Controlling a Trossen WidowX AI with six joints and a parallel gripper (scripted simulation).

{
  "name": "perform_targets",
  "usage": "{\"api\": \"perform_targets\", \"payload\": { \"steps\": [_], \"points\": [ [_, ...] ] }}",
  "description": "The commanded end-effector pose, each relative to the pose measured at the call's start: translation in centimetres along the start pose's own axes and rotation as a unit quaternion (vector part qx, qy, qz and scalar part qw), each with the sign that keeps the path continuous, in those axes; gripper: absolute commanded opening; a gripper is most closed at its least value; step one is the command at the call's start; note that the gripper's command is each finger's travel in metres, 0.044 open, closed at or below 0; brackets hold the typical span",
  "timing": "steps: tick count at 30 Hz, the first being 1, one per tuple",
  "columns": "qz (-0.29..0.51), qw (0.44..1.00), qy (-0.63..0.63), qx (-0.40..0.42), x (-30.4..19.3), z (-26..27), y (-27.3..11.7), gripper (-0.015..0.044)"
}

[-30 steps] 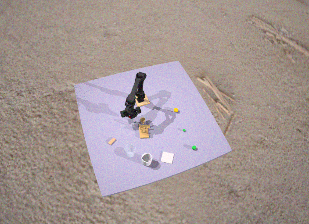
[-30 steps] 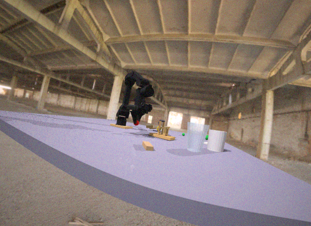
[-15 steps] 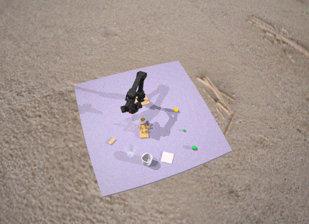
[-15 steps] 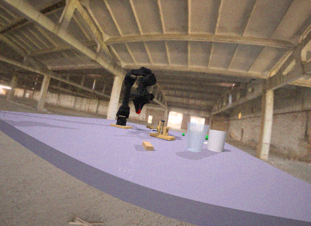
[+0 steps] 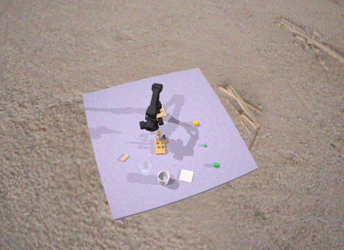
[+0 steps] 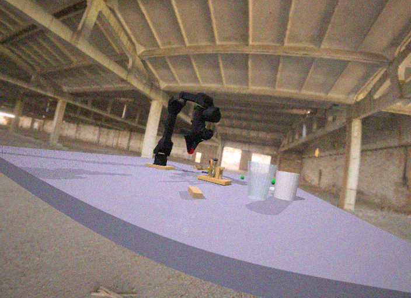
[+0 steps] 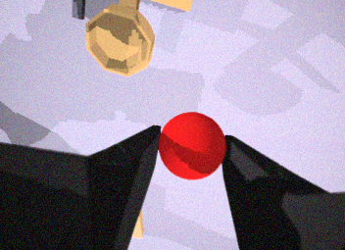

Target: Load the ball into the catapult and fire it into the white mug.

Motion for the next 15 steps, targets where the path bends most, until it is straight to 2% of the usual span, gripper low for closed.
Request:
{"api": "perform_targets", "payload": {
  "steps": [1, 15],
  "points": [
    [0.023, 1.0, 0.02, -0.002, 1.0, 1.6, 0.3, 0.0],
    [0.096, 0.992, 0.076, -0.028, 2.9, 6.8, 2.2, 0.0]
  ]
}}
Point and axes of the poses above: the point midway between the two fingers, 35 mm back from their tips, its own y axis out along the fingers, its own z axis across the jaws, x = y × z, the point moved 5 cm from there along -y, back along the fingers, and after that the axes turned 12 degrees about y, right-handed, at the moved point
